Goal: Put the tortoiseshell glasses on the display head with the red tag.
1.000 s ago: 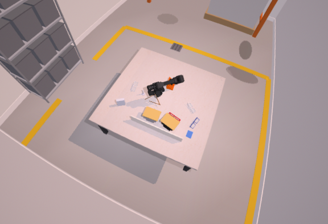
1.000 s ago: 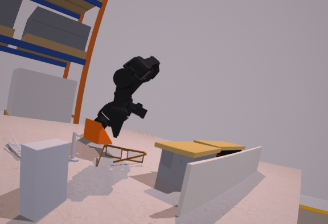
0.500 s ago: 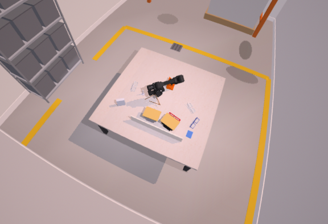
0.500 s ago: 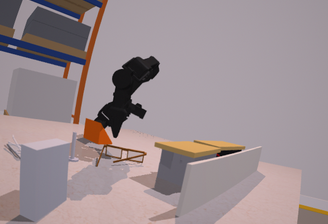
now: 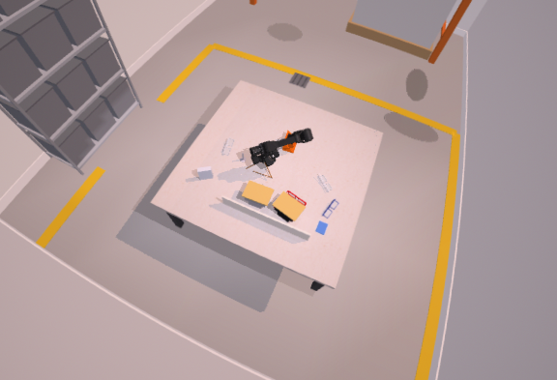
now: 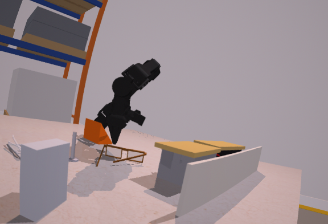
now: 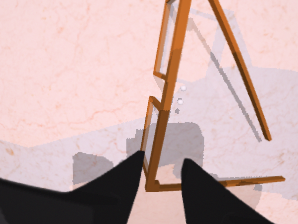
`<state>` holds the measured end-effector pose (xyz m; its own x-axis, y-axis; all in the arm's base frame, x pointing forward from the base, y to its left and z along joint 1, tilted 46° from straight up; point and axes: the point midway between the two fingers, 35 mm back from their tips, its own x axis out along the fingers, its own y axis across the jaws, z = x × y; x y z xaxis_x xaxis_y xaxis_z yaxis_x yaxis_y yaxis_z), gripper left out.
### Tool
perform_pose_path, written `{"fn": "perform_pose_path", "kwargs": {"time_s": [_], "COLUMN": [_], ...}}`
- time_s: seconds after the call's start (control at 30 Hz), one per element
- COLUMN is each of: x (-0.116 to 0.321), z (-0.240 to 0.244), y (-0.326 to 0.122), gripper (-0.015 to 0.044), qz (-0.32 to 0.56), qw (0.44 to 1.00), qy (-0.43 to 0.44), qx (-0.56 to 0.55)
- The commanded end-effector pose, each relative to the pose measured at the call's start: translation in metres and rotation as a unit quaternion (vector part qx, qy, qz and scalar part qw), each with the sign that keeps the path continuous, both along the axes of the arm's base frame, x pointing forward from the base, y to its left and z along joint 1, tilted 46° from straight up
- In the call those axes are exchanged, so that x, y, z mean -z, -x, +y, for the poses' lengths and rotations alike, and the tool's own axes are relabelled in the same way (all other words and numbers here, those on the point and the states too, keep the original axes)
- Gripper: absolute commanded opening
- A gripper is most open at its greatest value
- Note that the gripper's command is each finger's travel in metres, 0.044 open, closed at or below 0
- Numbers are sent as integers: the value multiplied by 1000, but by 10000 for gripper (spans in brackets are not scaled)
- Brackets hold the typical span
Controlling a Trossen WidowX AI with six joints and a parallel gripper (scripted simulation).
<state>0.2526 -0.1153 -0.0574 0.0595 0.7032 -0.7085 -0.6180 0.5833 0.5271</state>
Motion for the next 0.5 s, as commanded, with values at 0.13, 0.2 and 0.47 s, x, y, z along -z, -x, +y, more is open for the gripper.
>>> {"fn": "perform_pose_path", "kwargs": {"time_s": [0.13,0.2,0.47], "x": [9,11,19], "z": [13,15,26], "y": [1,1,2], "gripper": [120,120,120], "qz": [3,3,3], "qw": [1000,1000,1000], "qy": [-4,-4,-5], "qx": [0,0,0]}}
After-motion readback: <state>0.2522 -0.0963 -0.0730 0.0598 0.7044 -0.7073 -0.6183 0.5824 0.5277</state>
